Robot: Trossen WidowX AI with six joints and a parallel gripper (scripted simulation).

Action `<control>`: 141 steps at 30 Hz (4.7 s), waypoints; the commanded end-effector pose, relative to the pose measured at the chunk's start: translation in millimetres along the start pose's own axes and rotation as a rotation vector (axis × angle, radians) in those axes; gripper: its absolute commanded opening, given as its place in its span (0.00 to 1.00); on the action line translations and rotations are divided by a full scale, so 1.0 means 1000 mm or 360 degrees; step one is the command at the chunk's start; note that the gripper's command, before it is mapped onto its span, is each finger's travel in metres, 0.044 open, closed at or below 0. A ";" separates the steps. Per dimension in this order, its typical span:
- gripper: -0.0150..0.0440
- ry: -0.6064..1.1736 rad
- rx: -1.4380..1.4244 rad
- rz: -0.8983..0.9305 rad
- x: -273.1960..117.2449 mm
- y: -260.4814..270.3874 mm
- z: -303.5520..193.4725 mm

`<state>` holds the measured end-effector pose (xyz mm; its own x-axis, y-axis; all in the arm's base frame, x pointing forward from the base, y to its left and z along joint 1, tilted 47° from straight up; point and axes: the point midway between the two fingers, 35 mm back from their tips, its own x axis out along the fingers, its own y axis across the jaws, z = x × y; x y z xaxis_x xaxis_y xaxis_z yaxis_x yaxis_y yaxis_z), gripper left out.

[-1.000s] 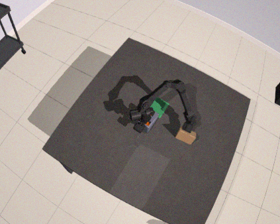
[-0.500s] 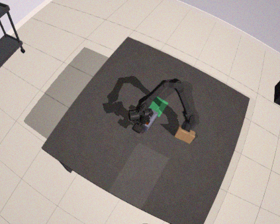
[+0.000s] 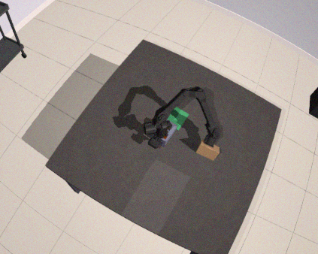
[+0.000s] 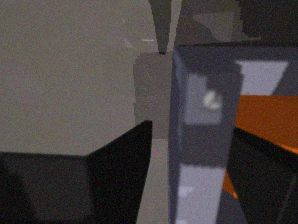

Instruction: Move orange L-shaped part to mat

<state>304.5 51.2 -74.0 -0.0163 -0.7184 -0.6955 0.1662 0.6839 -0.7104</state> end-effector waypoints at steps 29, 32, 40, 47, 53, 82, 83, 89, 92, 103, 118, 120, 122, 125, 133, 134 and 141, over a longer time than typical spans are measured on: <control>0.56 0.0005 -0.0008 -0.0006 -0.109 -0.001 0.000; 0.56 0.0005 -0.0008 -0.0006 -0.109 -0.001 0.000; 0.56 -0.0021 -0.0007 0.0008 -0.112 -0.001 0.002; 0.56 -0.0021 -0.0007 0.0008 -0.112 -0.001 0.002; 0.56 -0.0021 -0.0007 0.0008 -0.112 -0.001 0.002; 0.73 0.0016 -0.2510 -0.0007 -0.108 -0.076 0.012; 0.73 0.0016 -0.2510 -0.0007 -0.108 -0.076 0.012; 0.73 0.0016 -0.2510 -0.0007 -0.108 -0.076 0.012; 0.73 0.0016 -0.2510 -0.0007 -0.102 -0.076 0.012; 0.73 0.0016 -0.2509 -0.0009 -0.075 -0.077 0.012; 0.73 0.0015 -0.2509 -0.0010 -0.051 -0.077 0.013; 0.73 0.0016 -0.2509 -0.0010 -0.048 -0.077 0.013; 0.73 0.0016 -0.2508 -0.0010 -0.044 -0.077 0.013; 0.73 0.0016 -0.2508 -0.0011 -0.040 -0.077 0.012; 0.73 0.0018 -0.2508 -0.0013 -0.029 -0.078 0.012; 0.73 0.0018 -0.2508 -0.0013 -0.029 -0.078 0.012; 0.48 0.0010 -0.2504 -0.0005 -0.033 -0.076 0.012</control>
<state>304.0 20.9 3.9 -0.0191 -0.7224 -0.6912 -0.9864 0.1264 -0.1048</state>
